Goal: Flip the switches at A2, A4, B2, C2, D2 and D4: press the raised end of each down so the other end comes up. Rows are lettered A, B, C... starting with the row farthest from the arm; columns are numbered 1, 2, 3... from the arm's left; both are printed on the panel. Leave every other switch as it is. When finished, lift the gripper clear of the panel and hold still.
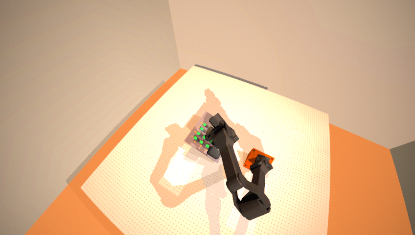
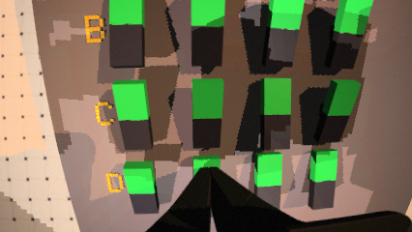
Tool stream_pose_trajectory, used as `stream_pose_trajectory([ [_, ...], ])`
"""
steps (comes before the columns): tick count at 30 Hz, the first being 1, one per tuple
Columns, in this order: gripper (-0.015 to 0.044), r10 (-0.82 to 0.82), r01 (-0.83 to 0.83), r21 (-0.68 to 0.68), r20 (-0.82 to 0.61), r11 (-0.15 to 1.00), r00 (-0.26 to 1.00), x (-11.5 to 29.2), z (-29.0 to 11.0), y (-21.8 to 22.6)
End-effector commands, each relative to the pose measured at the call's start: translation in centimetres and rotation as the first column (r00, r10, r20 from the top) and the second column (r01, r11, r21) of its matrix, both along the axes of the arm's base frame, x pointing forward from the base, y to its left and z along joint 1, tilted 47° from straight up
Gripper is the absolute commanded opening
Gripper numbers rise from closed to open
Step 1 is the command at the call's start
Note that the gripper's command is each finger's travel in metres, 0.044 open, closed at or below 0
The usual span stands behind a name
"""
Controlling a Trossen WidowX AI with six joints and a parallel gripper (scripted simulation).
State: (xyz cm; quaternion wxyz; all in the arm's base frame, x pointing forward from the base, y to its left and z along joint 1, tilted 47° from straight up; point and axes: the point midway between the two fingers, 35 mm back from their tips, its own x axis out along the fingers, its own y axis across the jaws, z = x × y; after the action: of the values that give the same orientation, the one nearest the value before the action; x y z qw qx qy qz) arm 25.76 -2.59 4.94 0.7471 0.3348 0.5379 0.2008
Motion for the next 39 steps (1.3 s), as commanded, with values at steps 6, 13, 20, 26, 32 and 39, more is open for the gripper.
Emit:
stream_pose_trajectory([
  [6, 0.0000, -0.017, 0.017, -0.001, 0.009, 1.000, 1.000, -1.6, 2.9, -3.1],
  [13, 0.0000, -0.024, 0.024, 0.001, 0.015, 1.000, 1.000, -2.6, 3.5, -4.8],
  [20, 0.0000, -0.023, 0.023, -0.001, 0.016, 1.000, 1.000, -4.6, -1.0, -8.4],
  [26, 0.0000, -0.038, 0.039, -0.003, 0.030, 0.999, 0.999, -3.6, -2.9, -6.6],
  [32, 0.0000, -0.042, 0.042, -0.001, 0.035, 0.999, 0.998, -3.3, -3.5, -5.9],
  [39, 0.0000, -0.042, 0.042, -0.001, 0.036, 0.999, 0.998, -2.9, -4.2, -5.2],
])
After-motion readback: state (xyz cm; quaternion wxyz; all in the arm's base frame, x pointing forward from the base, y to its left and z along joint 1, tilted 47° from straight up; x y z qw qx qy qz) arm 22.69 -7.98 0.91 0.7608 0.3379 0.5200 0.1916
